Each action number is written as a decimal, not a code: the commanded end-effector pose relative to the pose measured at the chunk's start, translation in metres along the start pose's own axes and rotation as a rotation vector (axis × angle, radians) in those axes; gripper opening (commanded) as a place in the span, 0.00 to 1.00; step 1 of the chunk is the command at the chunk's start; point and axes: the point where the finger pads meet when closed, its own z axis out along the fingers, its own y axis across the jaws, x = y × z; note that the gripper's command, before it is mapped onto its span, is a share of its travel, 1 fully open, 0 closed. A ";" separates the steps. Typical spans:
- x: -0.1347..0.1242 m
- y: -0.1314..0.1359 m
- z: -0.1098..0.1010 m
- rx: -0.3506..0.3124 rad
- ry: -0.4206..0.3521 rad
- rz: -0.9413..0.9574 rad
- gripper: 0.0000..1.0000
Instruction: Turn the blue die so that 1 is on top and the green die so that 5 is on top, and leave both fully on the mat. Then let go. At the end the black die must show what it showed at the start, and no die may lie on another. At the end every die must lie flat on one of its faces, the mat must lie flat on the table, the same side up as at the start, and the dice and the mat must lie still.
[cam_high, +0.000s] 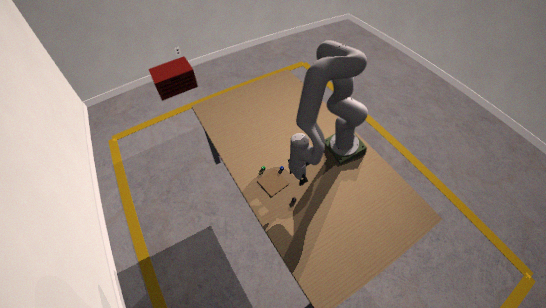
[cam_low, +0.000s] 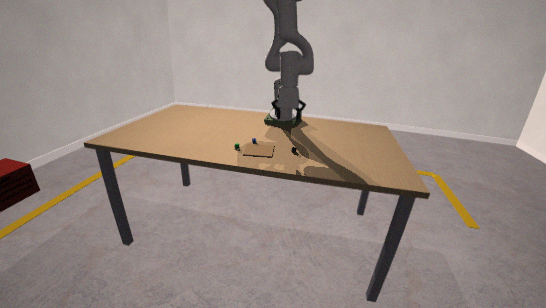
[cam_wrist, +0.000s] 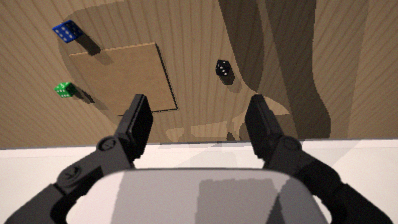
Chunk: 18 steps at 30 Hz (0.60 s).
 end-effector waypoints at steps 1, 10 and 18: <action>-0.008 0.022 0.002 0.035 -0.006 0.005 1.00; -0.014 0.046 0.002 0.035 -0.006 0.005 1.00; -0.014 0.046 0.014 0.035 -0.006 0.005 1.00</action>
